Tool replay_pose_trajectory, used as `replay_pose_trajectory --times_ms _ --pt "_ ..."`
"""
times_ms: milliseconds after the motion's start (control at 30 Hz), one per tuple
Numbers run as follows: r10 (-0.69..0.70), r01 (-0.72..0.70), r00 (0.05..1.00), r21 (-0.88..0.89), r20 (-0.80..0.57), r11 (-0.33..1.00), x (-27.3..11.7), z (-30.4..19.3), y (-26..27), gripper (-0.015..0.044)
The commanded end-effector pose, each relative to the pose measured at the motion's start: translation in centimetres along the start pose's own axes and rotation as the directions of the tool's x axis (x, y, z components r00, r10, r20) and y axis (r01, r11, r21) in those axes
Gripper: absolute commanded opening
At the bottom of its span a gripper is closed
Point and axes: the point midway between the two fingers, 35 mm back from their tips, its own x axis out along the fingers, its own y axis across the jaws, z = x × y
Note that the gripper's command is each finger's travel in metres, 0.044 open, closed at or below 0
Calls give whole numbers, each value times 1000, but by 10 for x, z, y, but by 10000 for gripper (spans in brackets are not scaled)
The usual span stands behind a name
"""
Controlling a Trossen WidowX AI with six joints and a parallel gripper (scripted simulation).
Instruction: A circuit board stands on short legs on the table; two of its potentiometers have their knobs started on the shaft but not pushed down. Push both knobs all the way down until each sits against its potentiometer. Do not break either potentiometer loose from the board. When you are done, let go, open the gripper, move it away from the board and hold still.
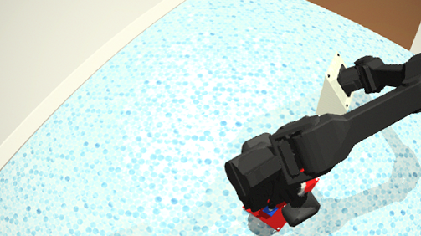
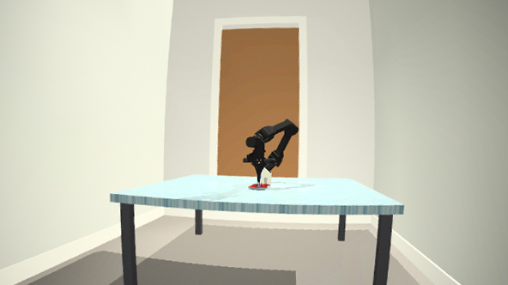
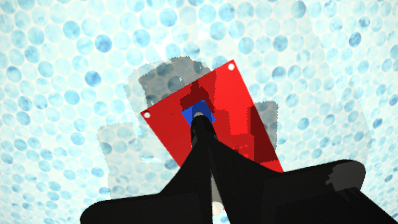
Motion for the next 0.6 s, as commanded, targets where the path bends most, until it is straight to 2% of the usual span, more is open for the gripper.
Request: replay_pose_trajectory --times_ms 0,567 --pt "-3 3 1000 -13 -14 1000 13 0 2 0" --pt "-3 3 1000 -13 -14 1000 18 0 2 0"
